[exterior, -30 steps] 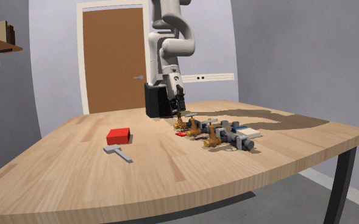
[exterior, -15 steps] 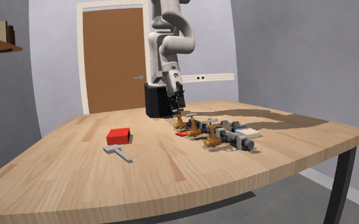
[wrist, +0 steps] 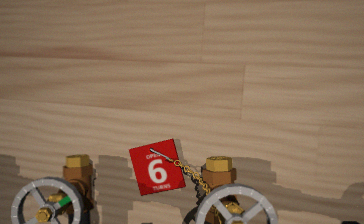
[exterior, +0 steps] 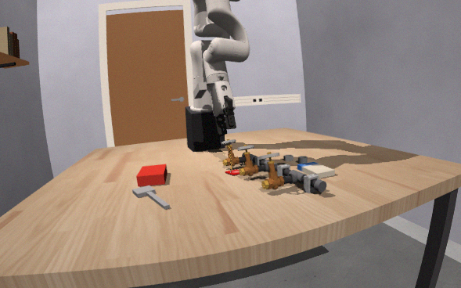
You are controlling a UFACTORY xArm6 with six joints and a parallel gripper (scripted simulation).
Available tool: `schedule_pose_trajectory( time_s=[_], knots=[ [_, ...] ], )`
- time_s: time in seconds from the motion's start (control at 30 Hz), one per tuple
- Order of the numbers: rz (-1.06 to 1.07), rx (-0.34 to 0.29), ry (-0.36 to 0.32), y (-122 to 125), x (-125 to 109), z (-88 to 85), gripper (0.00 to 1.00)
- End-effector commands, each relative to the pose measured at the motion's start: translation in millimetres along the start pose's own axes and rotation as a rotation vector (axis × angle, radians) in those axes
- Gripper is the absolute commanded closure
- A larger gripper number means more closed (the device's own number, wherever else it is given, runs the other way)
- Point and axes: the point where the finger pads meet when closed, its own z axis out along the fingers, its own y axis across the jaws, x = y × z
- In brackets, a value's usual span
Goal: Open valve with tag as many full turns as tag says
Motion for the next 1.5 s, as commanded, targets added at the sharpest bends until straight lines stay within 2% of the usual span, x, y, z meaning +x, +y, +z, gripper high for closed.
schedule_pose_trajectory(
  time_s=[0.0,0.27,1.47],
  knots=[
    [0.0,0.002,-0.001,-0.9,0.7,-9.6,0.0],
    [0.0,0.002,0.002,-0.6,1.8,-17.6,0.0],
    [0.0,0.002,0.002,-0.6,1.9,-18.3,0.0]
  ],
)
